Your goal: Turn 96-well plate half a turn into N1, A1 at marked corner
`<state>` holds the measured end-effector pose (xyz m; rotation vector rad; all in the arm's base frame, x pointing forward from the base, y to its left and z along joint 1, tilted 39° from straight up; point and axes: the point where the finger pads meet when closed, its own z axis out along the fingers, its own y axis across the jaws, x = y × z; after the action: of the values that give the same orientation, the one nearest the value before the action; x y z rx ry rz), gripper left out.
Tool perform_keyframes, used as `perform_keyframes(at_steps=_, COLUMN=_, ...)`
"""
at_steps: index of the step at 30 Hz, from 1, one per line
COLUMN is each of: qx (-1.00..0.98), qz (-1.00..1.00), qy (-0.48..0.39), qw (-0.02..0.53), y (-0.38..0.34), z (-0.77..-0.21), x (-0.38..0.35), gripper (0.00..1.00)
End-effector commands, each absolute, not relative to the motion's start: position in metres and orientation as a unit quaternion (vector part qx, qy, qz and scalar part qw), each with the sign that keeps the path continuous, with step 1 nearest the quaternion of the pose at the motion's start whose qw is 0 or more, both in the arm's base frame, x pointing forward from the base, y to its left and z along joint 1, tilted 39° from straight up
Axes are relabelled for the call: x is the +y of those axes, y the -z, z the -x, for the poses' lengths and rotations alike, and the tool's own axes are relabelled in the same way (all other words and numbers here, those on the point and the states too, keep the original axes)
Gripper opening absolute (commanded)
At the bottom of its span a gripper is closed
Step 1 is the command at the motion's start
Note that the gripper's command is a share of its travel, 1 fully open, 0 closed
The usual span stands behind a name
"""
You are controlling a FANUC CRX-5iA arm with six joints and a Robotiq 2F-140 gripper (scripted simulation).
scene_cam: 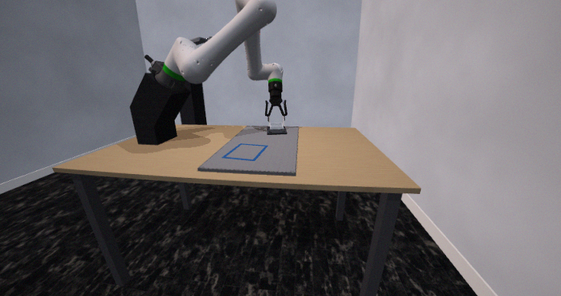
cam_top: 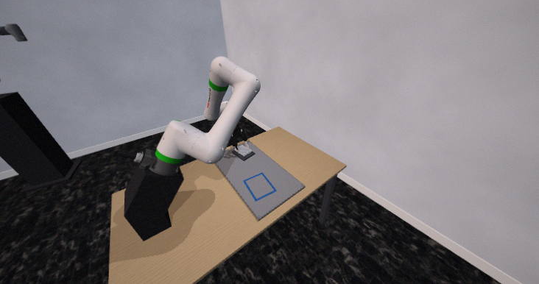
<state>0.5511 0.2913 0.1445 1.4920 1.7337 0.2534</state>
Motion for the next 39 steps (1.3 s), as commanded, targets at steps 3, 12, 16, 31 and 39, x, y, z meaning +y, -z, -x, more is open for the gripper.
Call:
perform_keyframes(at_steps=3, qx=0.688, qz=-0.592, qy=-0.101, qw=0.408, y=-0.148, z=-0.548, x=0.291, gripper=0.0)
perform_keyframes(at_steps=12, qx=0.688, qz=-0.592, qy=-0.101, qw=0.408, y=-0.16, z=-0.539, x=0.29, gripper=0.0)
perform_keyframes(at_steps=16, qx=0.688, qz=-0.592, qy=-0.101, qw=0.408, y=-0.165, z=-0.534, x=0.29, gripper=0.0)
perform_keyframes(at_steps=31, qx=0.688, qz=-0.592, qy=-0.101, qw=0.408, y=-0.181, z=-0.521, x=0.288, gripper=0.0)
perform_keyframes(at_steps=39, qx=0.688, qz=-0.592, qy=-0.101, qw=0.408, y=-0.181, z=-0.521, x=0.288, gripper=0.0)
